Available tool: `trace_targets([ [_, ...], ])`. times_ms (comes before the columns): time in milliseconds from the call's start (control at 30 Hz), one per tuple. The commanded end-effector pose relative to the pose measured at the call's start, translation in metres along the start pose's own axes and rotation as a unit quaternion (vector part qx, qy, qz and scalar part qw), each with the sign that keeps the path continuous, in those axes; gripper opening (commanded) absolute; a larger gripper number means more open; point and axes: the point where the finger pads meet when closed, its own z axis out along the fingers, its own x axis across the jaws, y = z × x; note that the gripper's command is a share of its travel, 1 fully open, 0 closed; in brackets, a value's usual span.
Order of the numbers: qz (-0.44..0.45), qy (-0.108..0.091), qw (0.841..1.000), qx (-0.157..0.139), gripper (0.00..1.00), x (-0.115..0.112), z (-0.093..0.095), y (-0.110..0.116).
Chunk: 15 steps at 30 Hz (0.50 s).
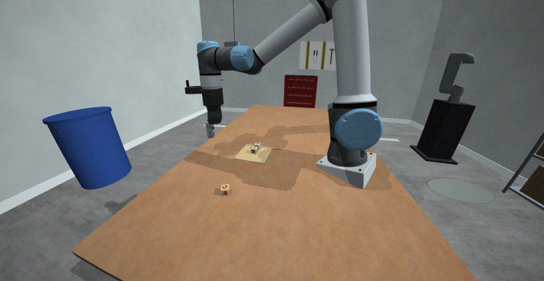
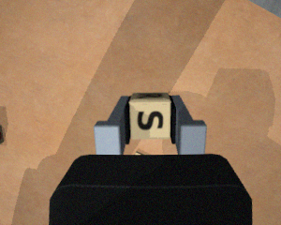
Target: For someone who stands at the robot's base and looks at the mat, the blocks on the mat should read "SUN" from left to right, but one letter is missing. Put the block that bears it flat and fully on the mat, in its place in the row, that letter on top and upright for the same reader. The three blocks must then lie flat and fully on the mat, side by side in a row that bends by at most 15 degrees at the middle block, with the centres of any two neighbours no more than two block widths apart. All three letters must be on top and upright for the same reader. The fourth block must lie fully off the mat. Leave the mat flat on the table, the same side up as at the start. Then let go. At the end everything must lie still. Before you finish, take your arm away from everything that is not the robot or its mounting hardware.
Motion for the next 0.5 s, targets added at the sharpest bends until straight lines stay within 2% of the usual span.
trace_targets([
  [0, -0.07, -0.001, 0.998, -0.001, 0.49, -0.001, -0.002, 0.02],
  [233, -0.116, -0.001, 0.993, -0.001, 0.49, -0.002, -0.003, 0.033],
  [467, -0.195, -0.001, 0.981, -0.001, 0.49, -0.004, -0.004, 0.056],
])
